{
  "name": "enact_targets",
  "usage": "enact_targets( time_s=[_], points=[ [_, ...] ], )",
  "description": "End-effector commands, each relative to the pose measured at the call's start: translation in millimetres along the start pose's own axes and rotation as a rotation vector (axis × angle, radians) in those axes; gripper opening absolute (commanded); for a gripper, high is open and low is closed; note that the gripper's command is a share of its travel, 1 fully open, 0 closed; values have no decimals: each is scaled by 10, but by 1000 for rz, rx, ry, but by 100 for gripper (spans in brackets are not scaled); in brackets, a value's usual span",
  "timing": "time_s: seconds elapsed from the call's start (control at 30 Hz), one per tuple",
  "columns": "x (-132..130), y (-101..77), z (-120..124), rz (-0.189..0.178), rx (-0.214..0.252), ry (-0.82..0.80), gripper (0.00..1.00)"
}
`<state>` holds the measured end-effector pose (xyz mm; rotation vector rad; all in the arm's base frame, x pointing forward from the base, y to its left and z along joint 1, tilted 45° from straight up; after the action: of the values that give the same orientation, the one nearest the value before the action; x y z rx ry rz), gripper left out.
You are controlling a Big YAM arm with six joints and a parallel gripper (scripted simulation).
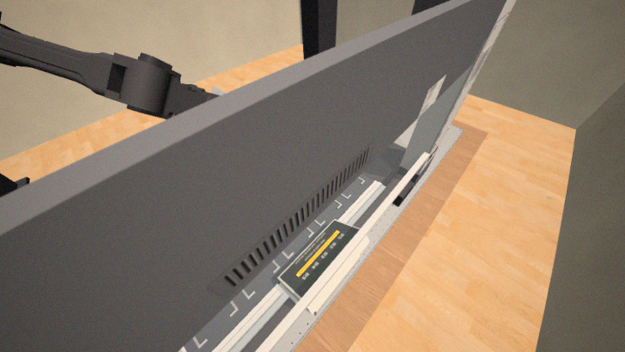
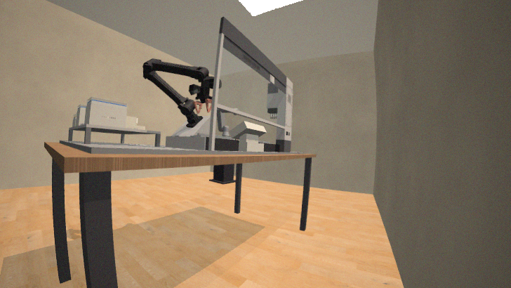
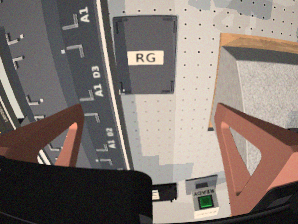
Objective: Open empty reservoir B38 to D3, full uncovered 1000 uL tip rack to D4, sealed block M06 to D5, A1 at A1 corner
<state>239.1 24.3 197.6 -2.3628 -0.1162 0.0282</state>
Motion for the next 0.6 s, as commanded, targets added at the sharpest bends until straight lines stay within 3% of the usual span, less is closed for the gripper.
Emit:
enact_targets(
  time_s=[0.0, 0.47, 0.57],
  points=[
    [122, -145, -189, -31, 6, -8, 100],
    [124, -146, -920, -47, -4, 10, 100],
    [122, -146, -972, -47, -3, 10, 100]
  ],
)
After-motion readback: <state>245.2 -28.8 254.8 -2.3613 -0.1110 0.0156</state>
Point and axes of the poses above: the point where the finger pads meet when closed, its own y axis out along the fingers, its own x axis across the jaws, z = x × y, the point moved 10 cm from there along -y, back along the fingers, and after that the axes turned 1 degree about -y, right-handed, at the moved point
